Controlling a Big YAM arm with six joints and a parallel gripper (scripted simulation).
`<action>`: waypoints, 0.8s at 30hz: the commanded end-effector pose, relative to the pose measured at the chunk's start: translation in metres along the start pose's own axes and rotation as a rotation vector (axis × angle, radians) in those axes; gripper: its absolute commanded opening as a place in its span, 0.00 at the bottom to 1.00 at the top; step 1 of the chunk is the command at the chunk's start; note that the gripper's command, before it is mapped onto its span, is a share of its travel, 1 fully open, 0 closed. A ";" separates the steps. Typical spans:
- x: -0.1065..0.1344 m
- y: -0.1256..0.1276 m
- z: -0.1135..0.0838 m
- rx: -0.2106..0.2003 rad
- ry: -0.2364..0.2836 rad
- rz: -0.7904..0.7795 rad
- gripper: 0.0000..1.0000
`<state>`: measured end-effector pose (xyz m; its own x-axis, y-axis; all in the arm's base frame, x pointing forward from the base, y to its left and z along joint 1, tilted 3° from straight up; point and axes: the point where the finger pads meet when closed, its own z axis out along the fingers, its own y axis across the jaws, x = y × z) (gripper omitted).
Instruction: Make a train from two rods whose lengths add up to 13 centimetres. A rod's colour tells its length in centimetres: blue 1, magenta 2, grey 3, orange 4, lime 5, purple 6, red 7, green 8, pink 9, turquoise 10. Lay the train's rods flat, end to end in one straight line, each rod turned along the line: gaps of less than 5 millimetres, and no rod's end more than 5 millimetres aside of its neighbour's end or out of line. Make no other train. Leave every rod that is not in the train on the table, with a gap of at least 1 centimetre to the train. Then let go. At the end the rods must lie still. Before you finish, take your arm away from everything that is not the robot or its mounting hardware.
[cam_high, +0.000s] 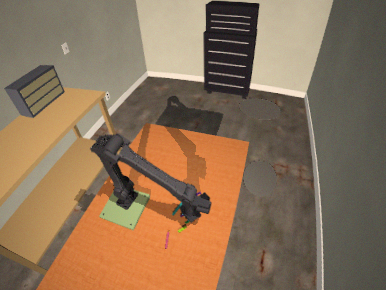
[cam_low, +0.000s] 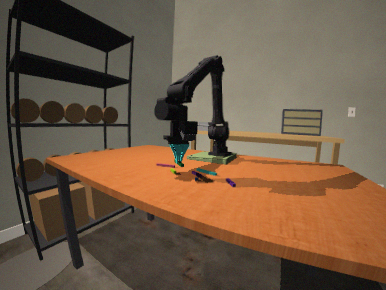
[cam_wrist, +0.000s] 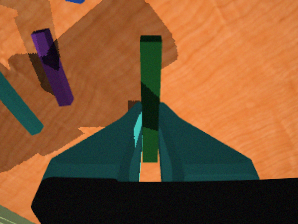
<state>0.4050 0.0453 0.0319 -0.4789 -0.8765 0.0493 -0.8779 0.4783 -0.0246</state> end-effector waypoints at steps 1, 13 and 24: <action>-0.001 -0.007 0.013 0.009 -0.010 0.001 0.04; -0.004 -0.011 0.036 0.017 -0.015 0.002 0.04; -0.005 -0.012 0.030 0.026 -0.022 0.002 0.04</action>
<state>0.4074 0.0439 -0.0054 -0.4791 -0.8765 0.0477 -0.8778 0.4783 -0.0268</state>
